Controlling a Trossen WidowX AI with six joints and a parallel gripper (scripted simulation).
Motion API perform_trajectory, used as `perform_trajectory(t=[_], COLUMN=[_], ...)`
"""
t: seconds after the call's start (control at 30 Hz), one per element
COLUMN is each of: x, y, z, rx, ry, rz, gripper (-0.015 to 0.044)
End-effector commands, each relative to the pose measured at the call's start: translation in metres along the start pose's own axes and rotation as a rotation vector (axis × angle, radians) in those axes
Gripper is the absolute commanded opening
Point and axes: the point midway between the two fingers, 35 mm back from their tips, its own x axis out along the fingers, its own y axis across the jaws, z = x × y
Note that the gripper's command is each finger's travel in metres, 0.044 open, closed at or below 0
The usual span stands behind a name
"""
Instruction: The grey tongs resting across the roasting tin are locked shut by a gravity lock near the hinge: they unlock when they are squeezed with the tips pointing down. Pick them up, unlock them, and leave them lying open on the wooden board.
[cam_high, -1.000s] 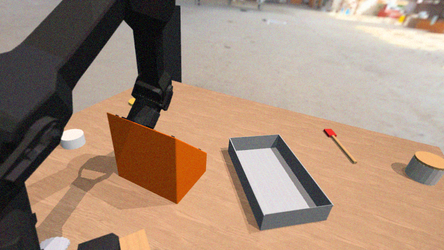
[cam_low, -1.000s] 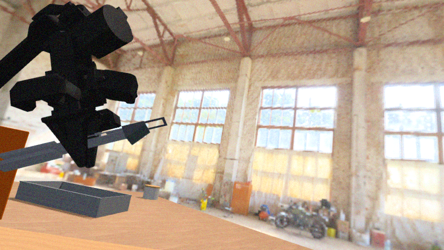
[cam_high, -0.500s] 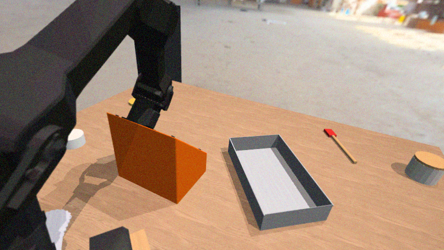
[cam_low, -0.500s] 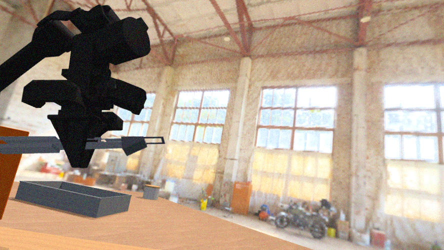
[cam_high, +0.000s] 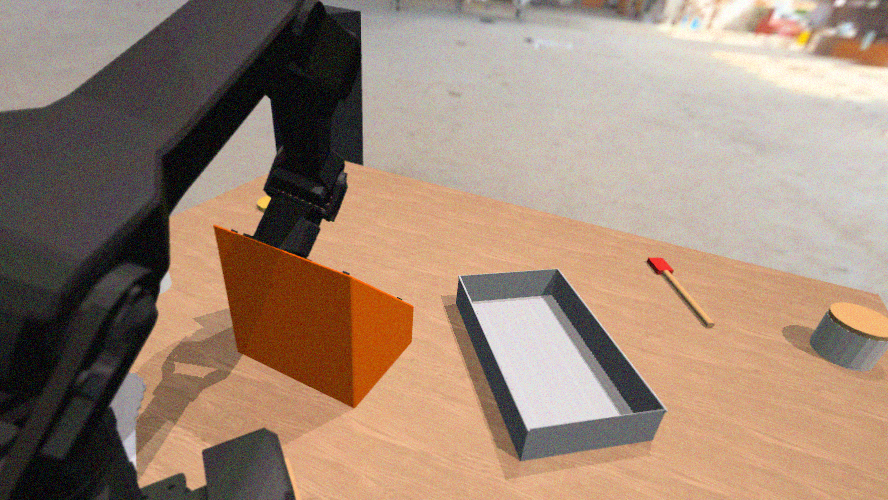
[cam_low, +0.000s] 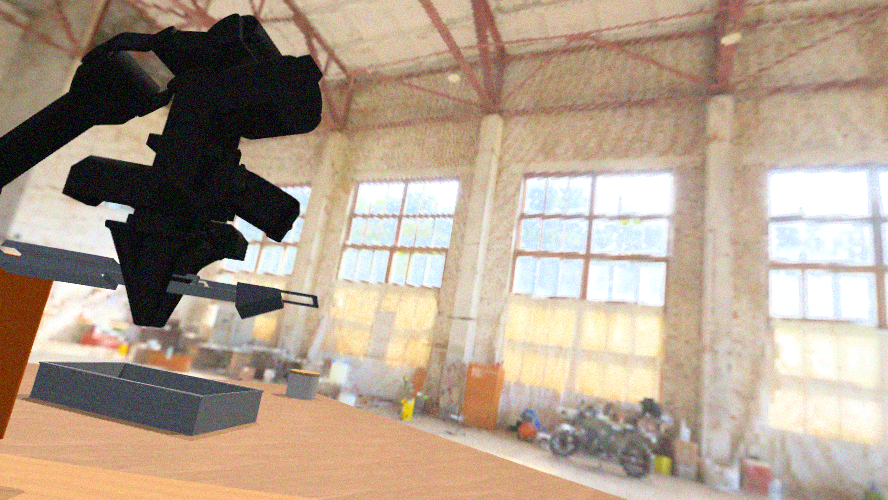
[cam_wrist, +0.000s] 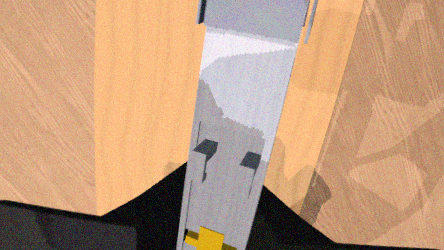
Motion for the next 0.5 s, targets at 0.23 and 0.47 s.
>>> perform_trajectory(t=[0.23, 0.47], x=[0.005, 0.017], y=[0.0, 0.0], z=[0.0, 0.002], rx=[-0.005, -0.002], ry=[0.008, 0.006], rz=[-0.003, -0.006], gripper=[-0.015, -0.015])
